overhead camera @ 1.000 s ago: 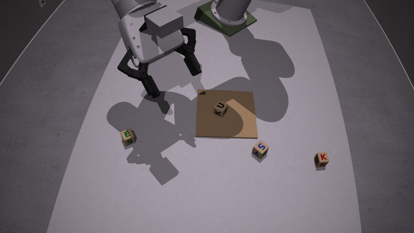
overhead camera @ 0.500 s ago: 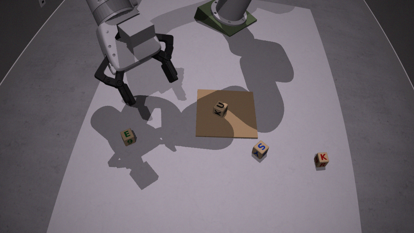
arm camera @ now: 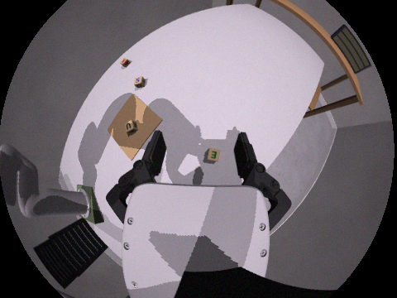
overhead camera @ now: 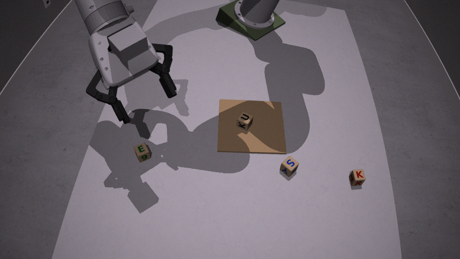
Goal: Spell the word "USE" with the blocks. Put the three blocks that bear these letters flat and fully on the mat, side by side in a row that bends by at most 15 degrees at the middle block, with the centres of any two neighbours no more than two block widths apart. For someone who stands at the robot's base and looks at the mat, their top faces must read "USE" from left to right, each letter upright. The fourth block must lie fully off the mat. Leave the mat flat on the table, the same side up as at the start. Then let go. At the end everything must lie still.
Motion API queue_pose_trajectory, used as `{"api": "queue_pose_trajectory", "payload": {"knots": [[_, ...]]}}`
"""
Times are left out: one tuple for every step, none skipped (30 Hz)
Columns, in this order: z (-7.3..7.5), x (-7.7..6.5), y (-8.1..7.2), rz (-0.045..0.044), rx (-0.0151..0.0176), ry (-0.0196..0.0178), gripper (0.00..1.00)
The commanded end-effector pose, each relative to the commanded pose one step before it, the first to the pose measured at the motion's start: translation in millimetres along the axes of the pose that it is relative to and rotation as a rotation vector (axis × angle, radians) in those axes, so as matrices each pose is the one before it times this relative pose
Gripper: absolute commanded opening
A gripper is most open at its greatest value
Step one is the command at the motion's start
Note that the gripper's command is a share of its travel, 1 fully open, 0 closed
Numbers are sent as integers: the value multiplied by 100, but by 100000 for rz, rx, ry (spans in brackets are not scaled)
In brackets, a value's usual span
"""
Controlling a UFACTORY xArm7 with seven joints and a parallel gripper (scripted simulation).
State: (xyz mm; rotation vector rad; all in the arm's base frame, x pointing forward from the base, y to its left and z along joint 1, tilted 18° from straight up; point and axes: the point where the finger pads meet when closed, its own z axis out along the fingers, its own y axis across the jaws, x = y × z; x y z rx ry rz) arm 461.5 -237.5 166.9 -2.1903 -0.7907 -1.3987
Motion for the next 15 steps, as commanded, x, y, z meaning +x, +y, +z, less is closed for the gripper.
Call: {"api": "queue_pose_trajectory", "payload": {"knots": [[-164, 102, 186, -286, -284, 38, 100], [0, 0, 0, 0, 0, 0, 100], [-264, -660, 1117, -158, -45, -1075, 100], [-184, -479, 764, -140, -28, -840, 100], [0, 0, 0, 0, 0, 0, 100], [0, 0, 0, 0, 0, 0, 100], [0, 0, 0, 0, 0, 0, 100], [0, 0, 0, 0, 0, 0, 100], [0, 0, 0, 0, 0, 0, 100], [0, 0, 0, 0, 0, 0, 100], [0, 0, 0, 0, 0, 0, 100], [0, 0, 0, 0, 0, 0, 100], [0, 0, 0, 0, 0, 0, 100], [0, 0, 0, 0, 0, 0, 100], [0, 0, 0, 0, 0, 0, 100]]}}
